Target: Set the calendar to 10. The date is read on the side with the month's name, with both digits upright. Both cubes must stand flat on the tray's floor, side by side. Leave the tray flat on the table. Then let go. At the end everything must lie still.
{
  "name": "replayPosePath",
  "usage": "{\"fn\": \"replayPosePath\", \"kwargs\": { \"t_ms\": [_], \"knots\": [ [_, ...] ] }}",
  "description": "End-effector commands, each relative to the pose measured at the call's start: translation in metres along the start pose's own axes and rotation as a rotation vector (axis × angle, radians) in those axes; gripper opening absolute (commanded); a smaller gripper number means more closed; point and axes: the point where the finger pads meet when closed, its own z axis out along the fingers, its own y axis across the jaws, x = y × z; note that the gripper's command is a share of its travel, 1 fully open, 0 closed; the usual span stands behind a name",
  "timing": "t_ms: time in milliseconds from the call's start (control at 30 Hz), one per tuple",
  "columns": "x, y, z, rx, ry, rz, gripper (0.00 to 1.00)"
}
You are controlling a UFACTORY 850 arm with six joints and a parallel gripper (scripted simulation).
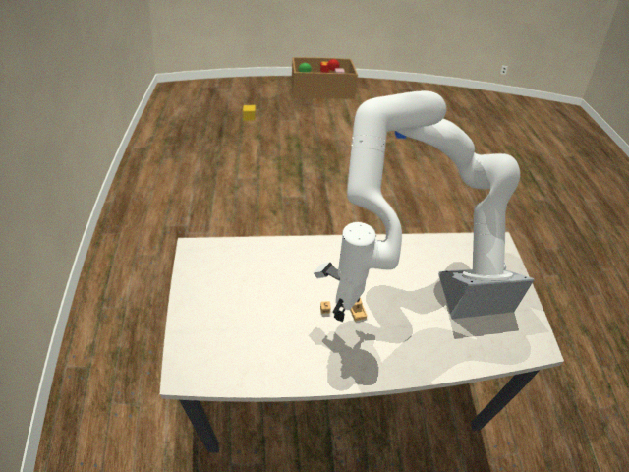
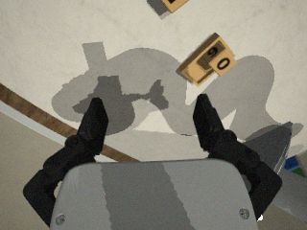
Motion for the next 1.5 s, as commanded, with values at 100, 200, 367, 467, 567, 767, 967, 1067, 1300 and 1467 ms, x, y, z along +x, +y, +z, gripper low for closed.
{"fn": "replayPosePath", "kwargs": {
  "t_ms": [100,200,367,467,567,767,967,1067,1300,1467],
  "knots": [
    [0.025,0.005,0.0,0.009,0.01,0.246,1.0],
    [0.034,0.008,0.001,0.009,0.01,0.342,1.0],
    [0.052,0.014,0.002,0.009,0.01,0.519,1.0],
    [0.066,0.02,0.003,0.009,0.011,0.661,1.0],
    [0.077,0.024,0.005,0.009,0.011,0.772,1.0],
    [0.086,0.028,0.005,0.009,0.012,0.865,1.0],
    [0.087,0.028,0.005,0.009,0.012,0.87,0.47],
    [0.087,0.028,0.005,0.009,0.012,0.87,0.47],
    [0.087,0.028,0.005,0.009,0.012,0.87,0.47],
    [0.087,0.028,0.005,0.009,0.012,0.87,0.47]
  ]
}}
